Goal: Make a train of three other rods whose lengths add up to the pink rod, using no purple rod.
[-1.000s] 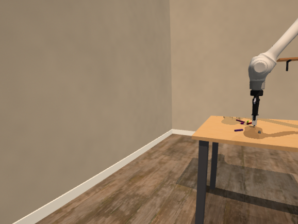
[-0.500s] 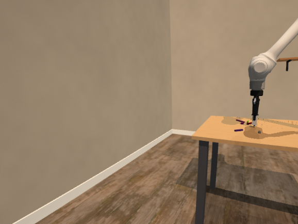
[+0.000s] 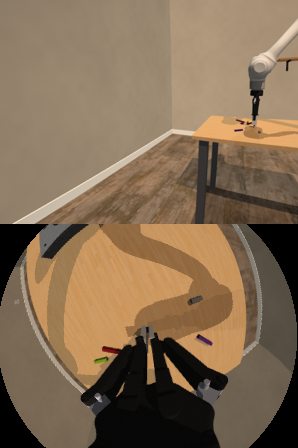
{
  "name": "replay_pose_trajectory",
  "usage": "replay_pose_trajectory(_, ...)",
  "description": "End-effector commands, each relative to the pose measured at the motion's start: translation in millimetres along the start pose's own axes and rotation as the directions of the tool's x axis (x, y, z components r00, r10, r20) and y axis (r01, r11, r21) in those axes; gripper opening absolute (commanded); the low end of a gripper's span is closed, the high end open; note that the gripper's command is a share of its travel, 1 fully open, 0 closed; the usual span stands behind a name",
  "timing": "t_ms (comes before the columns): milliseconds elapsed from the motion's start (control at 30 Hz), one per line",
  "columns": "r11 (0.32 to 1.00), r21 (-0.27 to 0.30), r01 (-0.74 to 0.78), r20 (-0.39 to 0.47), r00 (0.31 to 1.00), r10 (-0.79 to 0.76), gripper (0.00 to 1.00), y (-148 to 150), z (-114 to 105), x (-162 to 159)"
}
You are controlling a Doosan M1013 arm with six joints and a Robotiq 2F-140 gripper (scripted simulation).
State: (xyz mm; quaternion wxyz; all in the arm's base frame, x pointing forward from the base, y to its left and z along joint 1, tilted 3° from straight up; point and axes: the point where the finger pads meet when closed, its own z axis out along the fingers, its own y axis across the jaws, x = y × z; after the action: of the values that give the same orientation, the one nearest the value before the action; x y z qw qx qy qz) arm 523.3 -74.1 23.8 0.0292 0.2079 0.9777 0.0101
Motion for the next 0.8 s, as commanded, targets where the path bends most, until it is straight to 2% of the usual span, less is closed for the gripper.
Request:
replay_pose_trajectory(0,1.000,0.000,0.001,-0.009,1.000,-0.001,0.03,-0.3,4.9,5.2)
replay_pose_trajectory(767,1.000,0.000,0.004,-0.009,1.000,-0.004,0.03,1.3,4.8,6.6)
